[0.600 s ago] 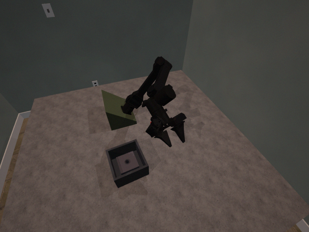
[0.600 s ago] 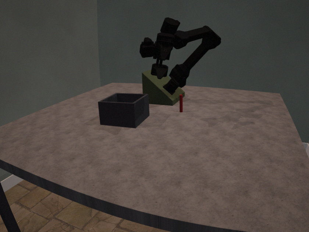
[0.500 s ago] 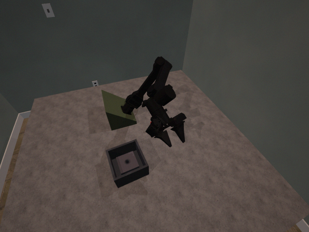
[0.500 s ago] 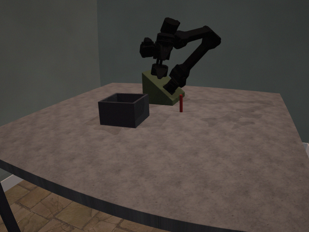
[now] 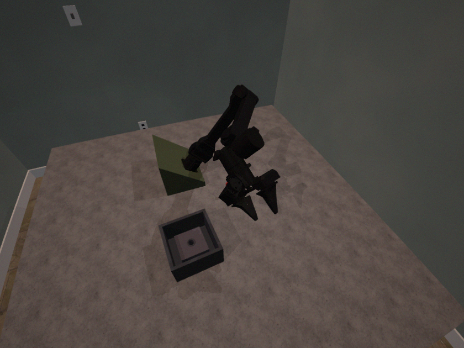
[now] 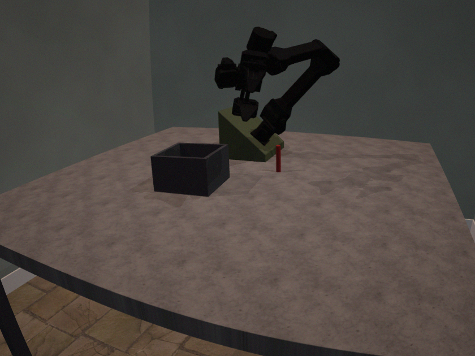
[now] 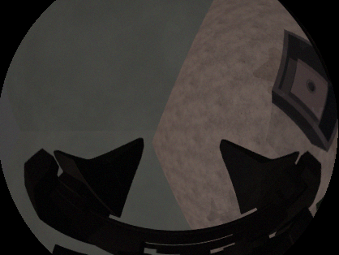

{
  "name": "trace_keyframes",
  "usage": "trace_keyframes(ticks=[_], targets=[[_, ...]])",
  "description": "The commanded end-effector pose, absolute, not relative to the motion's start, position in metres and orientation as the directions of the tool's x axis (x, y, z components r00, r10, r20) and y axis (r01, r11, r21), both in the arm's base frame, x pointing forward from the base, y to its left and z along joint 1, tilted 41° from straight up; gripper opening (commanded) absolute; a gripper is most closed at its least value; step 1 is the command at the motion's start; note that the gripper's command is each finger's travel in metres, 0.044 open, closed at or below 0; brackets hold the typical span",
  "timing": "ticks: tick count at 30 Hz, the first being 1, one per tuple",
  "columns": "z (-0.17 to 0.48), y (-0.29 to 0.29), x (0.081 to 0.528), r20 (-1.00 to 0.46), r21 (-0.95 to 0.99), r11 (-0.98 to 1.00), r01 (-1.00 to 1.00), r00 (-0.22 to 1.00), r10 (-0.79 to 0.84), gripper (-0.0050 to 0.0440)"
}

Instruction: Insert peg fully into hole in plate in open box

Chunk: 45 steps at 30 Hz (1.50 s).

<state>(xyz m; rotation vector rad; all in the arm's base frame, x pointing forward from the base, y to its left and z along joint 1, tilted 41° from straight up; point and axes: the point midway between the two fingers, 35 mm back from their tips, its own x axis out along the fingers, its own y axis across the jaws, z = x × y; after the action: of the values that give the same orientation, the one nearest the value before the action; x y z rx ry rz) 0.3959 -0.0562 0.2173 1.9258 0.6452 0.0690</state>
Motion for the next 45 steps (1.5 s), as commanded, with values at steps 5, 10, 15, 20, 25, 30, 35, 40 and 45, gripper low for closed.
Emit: trace_keyframes(ticks=[5, 10, 15, 20, 25, 30, 35, 40, 45], targets=[[0.196, -0.062, 0.372, -0.383, 0.854, -0.174, 0.49, 0.819, 0.428, 0.044], [0.18, -0.062, 0.35, -0.484, 0.814, -0.105, 0.571, 0.767, 0.422, 0.044], [0.17, -0.059, 0.33, -0.558, 0.772, -0.049, 0.633, 0.713, 0.425, 0.044], [0.158, -0.052, 0.3, -0.644, 0.707, 0.029, 0.707, 0.626, 0.44, 0.044], [0.152, -0.043, 0.268, -0.709, 0.64, 0.107, 0.761, 0.53, 0.465, 0.044], [0.15, -0.031, 0.235, -0.755, 0.572, 0.186, 0.799, 0.425, 0.5, 0.044], [0.153, -0.021, 0.206, -0.777, 0.525, 0.257, 0.812, 0.334, 0.533, 0.044], [0.159, -0.004, 0.171, -0.779, 0.464, 0.312, 0.829, 0.214, 0.59, 0.044], [0.164, 0.003, 0.158, -0.77, 0.438, 0.321, 0.84, 0.166, 0.616, 0.044]])
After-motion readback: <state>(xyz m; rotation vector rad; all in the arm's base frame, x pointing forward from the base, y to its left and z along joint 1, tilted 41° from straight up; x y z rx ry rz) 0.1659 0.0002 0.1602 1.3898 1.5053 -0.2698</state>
